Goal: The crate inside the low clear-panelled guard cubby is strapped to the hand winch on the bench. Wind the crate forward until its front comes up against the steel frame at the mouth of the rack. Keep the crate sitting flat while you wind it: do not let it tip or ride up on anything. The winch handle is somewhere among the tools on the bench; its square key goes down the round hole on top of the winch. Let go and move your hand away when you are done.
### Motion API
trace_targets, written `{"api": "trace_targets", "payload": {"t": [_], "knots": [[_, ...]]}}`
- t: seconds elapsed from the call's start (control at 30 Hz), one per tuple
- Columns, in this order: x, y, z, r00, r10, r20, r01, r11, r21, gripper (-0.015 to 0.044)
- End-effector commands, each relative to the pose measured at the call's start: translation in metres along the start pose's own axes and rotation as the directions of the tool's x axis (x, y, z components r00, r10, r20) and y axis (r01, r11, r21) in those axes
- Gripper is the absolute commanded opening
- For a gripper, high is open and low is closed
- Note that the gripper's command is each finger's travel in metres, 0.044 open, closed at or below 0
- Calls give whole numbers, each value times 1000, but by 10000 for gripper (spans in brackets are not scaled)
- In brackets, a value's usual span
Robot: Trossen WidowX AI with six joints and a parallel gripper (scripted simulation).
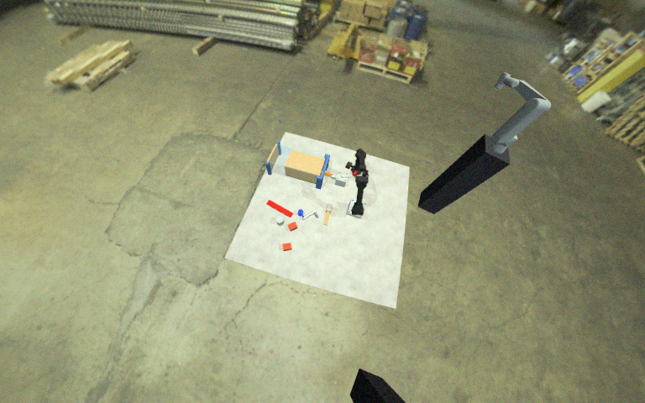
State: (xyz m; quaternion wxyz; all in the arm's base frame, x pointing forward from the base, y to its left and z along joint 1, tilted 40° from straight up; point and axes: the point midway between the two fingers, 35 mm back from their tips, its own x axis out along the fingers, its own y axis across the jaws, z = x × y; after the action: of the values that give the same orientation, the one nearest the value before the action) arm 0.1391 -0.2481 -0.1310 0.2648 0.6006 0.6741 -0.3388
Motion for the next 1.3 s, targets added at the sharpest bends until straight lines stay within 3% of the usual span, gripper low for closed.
{"api": "trace_targets", "payload": {"t": [0.0,1.27], "knots": [[-1,13,10,999,28,20,-27,1000,-7,0],[-3,47,33,999,30,21,-29,1000,-9,0]]}}
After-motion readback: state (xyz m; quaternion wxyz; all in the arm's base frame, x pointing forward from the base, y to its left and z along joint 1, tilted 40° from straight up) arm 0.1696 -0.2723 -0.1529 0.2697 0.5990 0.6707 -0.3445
